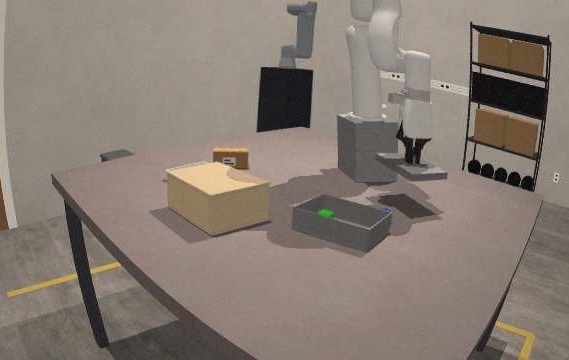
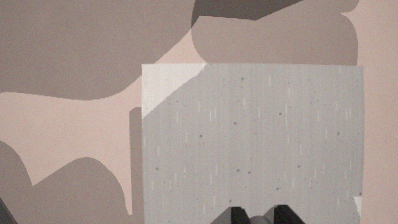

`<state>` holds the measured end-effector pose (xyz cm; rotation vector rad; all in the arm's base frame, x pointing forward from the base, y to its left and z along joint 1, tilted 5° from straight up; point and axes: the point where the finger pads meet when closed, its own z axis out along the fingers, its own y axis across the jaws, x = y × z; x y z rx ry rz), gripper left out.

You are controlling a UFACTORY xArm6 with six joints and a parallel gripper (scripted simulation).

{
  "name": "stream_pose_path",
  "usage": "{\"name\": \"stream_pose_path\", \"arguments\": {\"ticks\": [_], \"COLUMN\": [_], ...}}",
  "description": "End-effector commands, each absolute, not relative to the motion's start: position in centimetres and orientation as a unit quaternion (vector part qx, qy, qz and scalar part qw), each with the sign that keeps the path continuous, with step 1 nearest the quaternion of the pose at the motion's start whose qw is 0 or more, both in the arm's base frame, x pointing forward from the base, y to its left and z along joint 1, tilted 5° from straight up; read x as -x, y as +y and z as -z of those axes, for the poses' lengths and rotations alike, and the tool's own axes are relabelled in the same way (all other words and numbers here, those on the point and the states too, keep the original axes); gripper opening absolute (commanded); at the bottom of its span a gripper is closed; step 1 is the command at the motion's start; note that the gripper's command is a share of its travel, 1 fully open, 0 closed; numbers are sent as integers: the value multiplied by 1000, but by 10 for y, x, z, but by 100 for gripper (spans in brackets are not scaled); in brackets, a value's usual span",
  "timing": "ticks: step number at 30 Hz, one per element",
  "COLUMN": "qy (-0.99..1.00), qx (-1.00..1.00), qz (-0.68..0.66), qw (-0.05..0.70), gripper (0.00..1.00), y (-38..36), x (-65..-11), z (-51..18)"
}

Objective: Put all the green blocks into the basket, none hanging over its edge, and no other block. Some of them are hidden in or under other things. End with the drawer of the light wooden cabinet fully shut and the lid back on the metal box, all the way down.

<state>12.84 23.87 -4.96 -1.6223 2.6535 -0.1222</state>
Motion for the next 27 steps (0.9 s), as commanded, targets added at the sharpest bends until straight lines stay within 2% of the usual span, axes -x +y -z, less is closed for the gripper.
{"name": "stream_pose_path", "arguments": {"ticks": [1, 27], "qy": [852, 852], "qx": [521, 521], "qz": [40, 40], "qw": [21, 21], "gripper": [0, 0], "y": [240, 238], "x": [-130, -132], "z": [57, 95]}}
